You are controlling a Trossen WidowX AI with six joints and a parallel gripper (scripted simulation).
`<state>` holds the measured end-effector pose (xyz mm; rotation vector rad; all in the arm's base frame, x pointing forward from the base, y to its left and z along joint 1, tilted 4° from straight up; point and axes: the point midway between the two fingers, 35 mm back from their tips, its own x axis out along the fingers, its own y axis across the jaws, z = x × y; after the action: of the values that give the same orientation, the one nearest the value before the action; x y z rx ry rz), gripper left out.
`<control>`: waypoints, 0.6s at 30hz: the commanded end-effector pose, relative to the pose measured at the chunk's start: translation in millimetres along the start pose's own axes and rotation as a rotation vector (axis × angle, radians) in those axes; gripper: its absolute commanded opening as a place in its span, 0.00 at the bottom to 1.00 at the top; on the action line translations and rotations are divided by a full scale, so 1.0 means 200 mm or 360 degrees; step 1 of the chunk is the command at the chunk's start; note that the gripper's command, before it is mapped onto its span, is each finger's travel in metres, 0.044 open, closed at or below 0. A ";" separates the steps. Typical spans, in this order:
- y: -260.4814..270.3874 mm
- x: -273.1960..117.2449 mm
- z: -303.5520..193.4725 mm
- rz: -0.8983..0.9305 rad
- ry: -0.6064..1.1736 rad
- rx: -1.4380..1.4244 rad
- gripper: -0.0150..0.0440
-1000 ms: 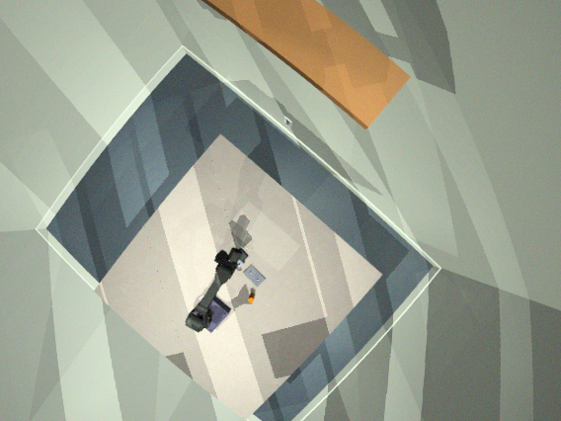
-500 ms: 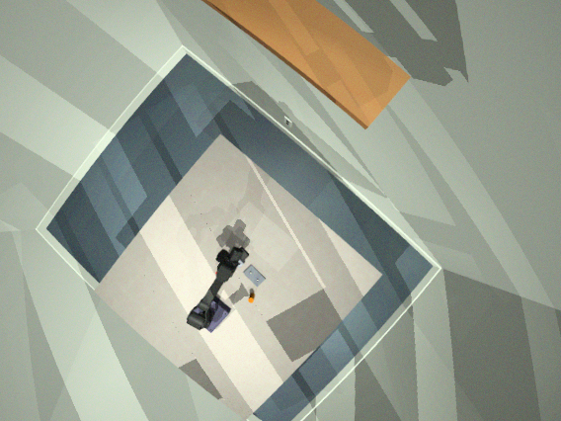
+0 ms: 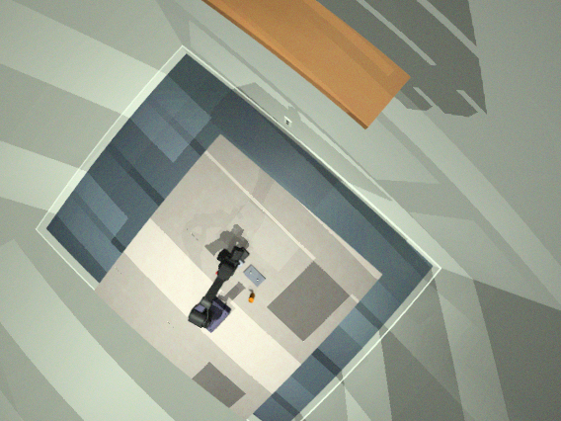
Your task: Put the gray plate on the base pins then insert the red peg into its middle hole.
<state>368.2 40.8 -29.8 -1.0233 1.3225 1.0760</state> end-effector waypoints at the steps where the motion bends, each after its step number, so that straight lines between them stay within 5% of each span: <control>1: 0.01 0.03 0.00 0.0016 0.0001 0.0002 0.91; 11: 0.01 0.03 0.00 0.0016 0.0001 0.0002 0.47; 18: 0.01 0.03 0.00 0.0016 0.0001 0.0002 0.39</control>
<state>366.2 40.8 -34.2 -1.0198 1.3290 1.0813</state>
